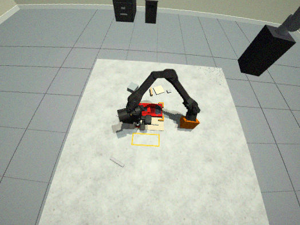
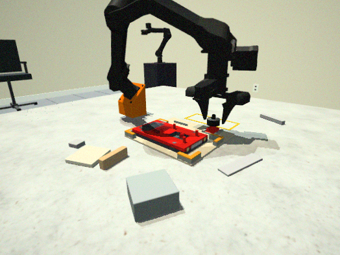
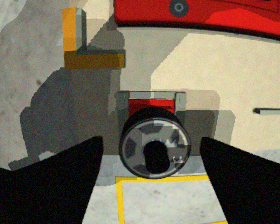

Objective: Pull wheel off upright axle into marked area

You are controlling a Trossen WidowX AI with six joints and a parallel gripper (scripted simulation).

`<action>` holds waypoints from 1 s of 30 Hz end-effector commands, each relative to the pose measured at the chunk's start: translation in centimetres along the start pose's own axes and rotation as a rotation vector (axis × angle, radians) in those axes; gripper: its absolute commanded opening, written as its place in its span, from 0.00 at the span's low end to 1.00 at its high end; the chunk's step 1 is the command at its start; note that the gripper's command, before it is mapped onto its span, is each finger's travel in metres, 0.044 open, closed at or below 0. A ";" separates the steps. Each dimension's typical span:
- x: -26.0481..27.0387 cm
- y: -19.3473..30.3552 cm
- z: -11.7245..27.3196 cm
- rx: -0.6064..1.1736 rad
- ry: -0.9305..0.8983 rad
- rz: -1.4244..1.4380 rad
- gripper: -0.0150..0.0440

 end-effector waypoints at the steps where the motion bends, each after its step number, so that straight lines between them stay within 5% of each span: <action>1: 0.0 0.0 0.0 0.000 0.001 -0.001 0.67; 11: 0.0 0.0 0.0 0.000 0.001 -0.001 0.53; 17: 0.0 0.0 0.1 0.000 0.001 -0.001 0.26; 30: 0.0 0.0 0.6 -0.001 0.001 0.000 0.25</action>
Point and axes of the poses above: the point midway between the two fingers, 35 mm back from their tips, its own z axis back along the fingers, its own x axis across the jaws, y = z × x, the point moved 8 cm from there along z, back along the fingers, and after that the axes turned 15 degrees about -z, right-handed, at the moved point
